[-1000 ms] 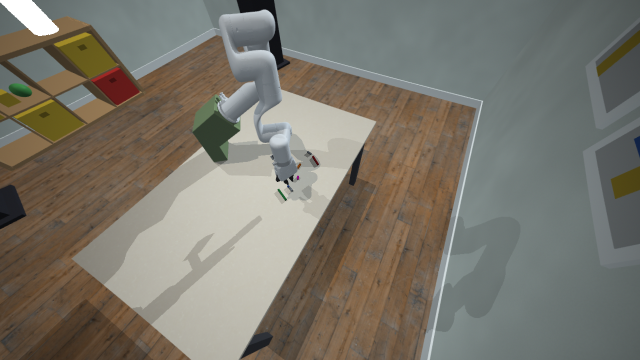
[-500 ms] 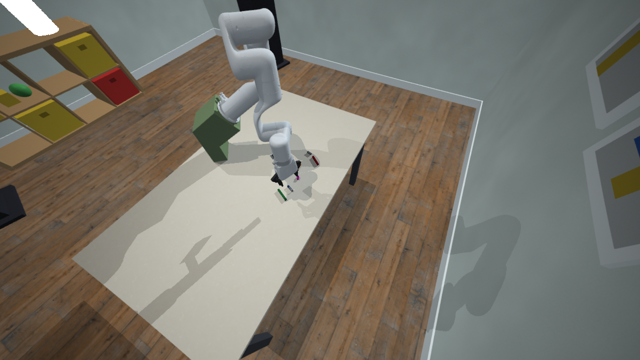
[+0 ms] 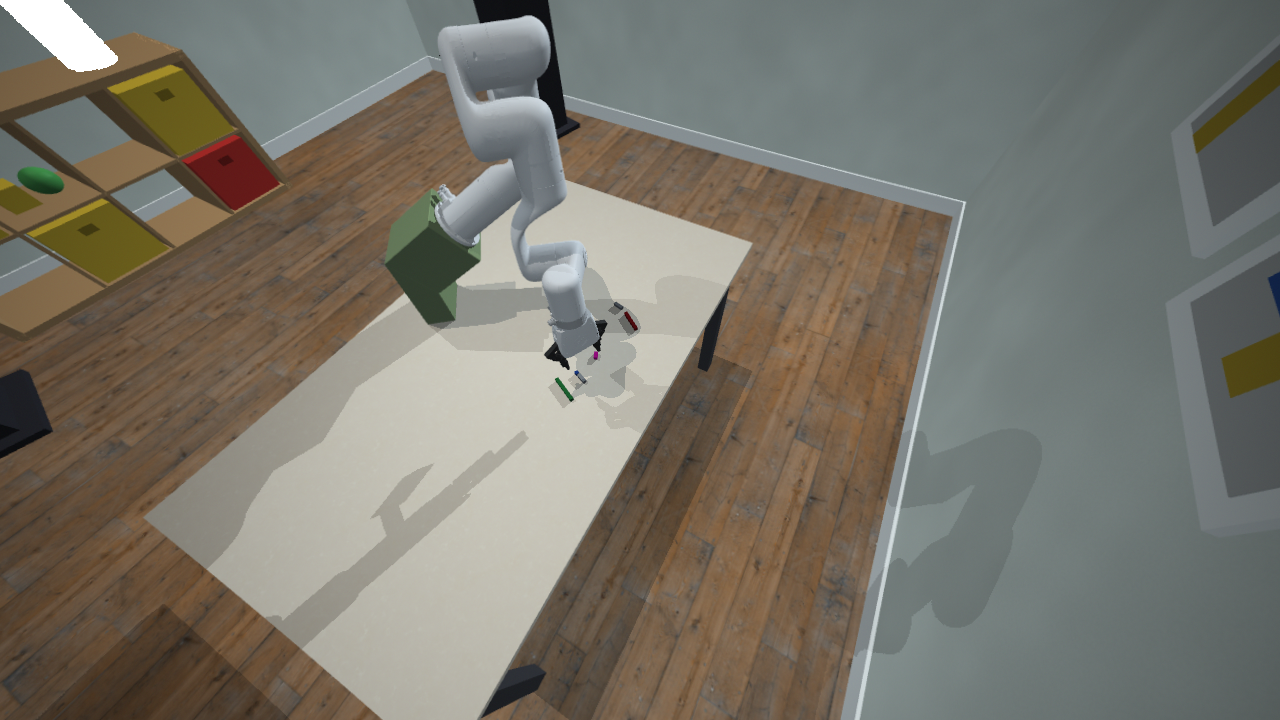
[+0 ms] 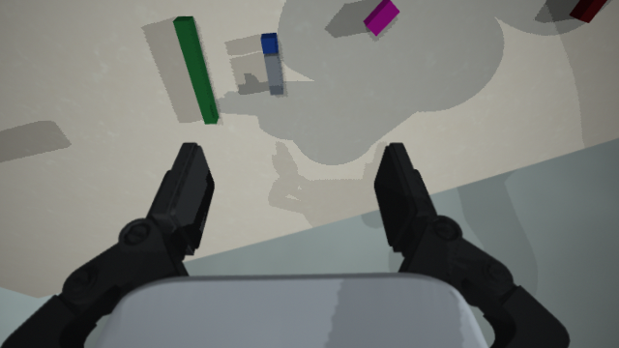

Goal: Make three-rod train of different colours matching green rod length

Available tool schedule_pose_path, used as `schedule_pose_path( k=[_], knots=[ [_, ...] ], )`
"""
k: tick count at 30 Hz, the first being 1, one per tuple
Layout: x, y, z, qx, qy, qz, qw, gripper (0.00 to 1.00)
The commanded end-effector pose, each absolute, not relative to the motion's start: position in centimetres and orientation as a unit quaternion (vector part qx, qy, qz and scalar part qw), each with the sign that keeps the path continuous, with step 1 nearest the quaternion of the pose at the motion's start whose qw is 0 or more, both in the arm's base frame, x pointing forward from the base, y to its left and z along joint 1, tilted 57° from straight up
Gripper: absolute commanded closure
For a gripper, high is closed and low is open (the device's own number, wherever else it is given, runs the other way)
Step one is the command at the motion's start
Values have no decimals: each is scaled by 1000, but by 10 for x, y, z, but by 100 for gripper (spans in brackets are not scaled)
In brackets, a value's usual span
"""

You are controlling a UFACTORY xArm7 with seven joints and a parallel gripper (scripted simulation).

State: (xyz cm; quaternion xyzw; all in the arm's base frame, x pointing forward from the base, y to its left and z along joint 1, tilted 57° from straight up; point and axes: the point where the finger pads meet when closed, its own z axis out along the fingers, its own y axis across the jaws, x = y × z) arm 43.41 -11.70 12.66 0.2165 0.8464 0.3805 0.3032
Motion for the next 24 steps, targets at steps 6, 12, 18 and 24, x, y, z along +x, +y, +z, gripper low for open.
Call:
schedule_pose_path(
  k=[6, 12, 18, 24],
  knots=[
    [435, -73, 151, 341, 795, 435, 251, 0],
    [429, -46, 160, 417, 756, 460, 207, 0],
    [421, -25, 164, 477, 721, 474, 168, 0],
    [408, -1, 165, 551, 672, 481, 117, 0]
  ],
)
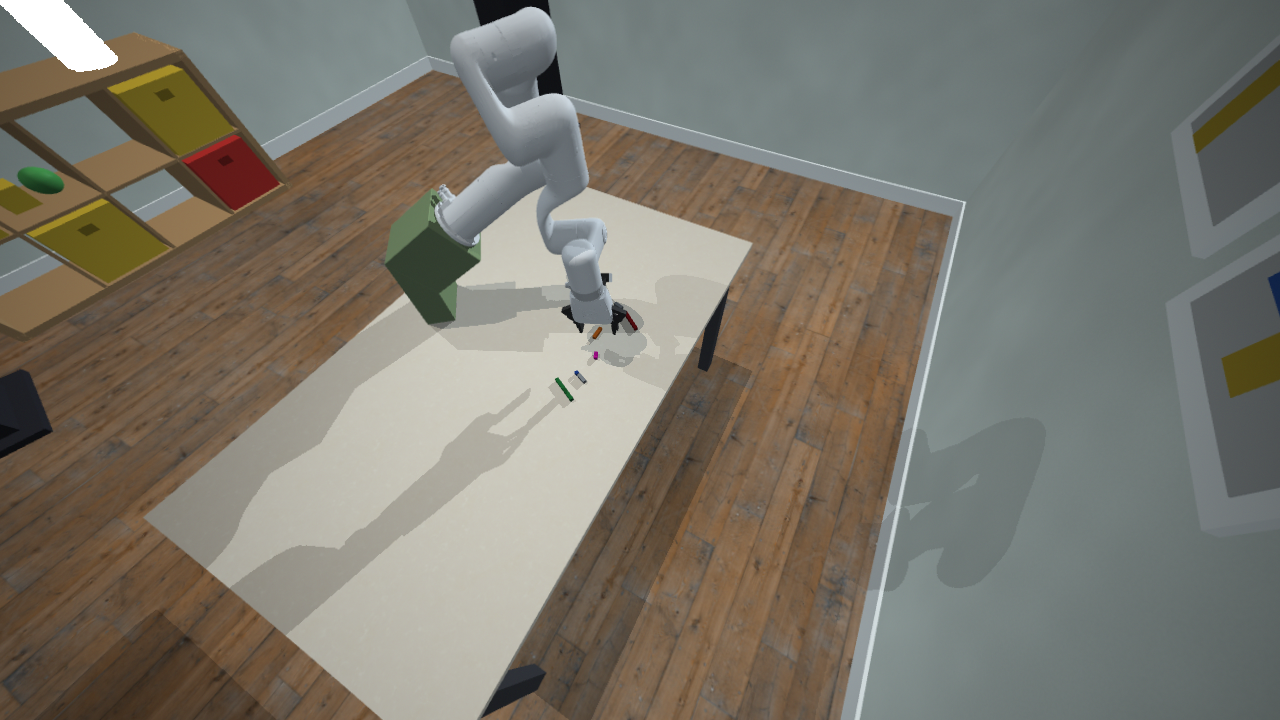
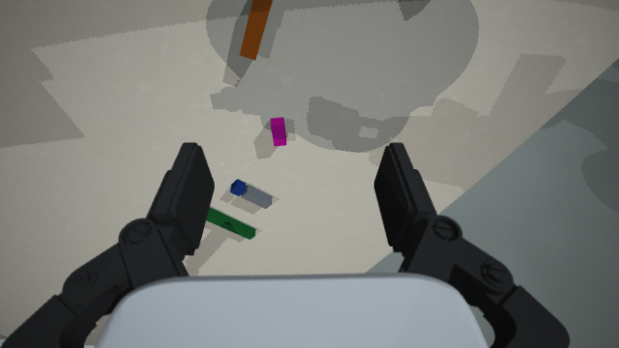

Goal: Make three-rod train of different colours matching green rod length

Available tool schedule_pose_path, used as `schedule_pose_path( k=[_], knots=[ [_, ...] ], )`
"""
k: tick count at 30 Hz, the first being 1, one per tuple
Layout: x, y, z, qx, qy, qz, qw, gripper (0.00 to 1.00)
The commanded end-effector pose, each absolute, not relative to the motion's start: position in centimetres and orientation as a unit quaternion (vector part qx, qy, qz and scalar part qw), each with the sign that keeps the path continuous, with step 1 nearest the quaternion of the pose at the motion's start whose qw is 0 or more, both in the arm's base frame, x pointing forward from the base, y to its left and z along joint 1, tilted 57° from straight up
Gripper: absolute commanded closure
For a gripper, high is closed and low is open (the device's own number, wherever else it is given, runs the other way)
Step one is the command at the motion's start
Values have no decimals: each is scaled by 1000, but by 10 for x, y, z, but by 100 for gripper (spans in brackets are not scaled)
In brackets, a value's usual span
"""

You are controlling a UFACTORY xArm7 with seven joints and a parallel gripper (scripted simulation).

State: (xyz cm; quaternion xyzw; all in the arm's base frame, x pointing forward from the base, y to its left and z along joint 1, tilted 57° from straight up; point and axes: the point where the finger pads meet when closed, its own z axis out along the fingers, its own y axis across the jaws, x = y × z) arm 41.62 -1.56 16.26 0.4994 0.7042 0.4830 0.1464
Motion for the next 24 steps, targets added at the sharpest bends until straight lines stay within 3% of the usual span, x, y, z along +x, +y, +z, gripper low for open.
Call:
schedule_pose_path(
  k=[1, 12, 13, 24],
  knots=[
    [405, 2, 164, 562, 664, 481, 109, 0],
    [387, 21, 159, 631, 610, 475, 60, 0],
    [387, 21, 159, 631, 610, 475, 60, 76],
    [387, 21, 159, 631, 610, 475, 60, 76]
  ],
)
